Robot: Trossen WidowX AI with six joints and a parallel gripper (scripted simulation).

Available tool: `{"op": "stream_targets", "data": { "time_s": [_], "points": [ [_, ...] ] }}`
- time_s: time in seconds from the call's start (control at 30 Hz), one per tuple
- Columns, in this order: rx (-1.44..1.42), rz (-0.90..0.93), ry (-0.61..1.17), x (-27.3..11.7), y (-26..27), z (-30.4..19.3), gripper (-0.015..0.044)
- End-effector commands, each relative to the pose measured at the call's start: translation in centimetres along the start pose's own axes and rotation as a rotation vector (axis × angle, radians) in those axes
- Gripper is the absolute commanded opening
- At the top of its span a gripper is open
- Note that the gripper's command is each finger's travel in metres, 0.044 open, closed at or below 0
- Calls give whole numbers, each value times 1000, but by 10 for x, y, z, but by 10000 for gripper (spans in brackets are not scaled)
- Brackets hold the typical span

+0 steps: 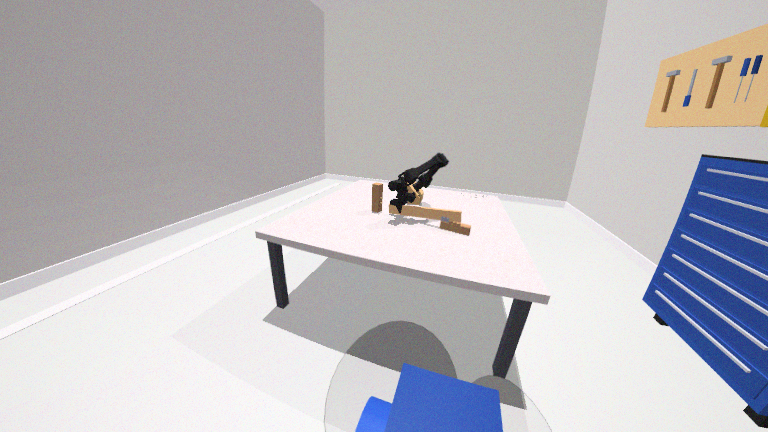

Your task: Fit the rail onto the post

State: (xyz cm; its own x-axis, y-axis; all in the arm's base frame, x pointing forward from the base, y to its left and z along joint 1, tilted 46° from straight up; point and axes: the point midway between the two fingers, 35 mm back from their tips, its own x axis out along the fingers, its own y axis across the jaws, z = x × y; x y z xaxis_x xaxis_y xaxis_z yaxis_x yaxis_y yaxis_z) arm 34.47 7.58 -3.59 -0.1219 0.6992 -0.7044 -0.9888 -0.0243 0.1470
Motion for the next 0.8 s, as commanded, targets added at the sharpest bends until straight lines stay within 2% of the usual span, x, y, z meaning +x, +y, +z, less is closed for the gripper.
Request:
{"op": "stream_targets", "data": {
  "time_s": [0.0, 0.77],
  "points": [
    [-3, -11, -8, -5, -3, 1, 0],
    [-3, -11, -7, -16, -5, 0, 0]
  ]
}}
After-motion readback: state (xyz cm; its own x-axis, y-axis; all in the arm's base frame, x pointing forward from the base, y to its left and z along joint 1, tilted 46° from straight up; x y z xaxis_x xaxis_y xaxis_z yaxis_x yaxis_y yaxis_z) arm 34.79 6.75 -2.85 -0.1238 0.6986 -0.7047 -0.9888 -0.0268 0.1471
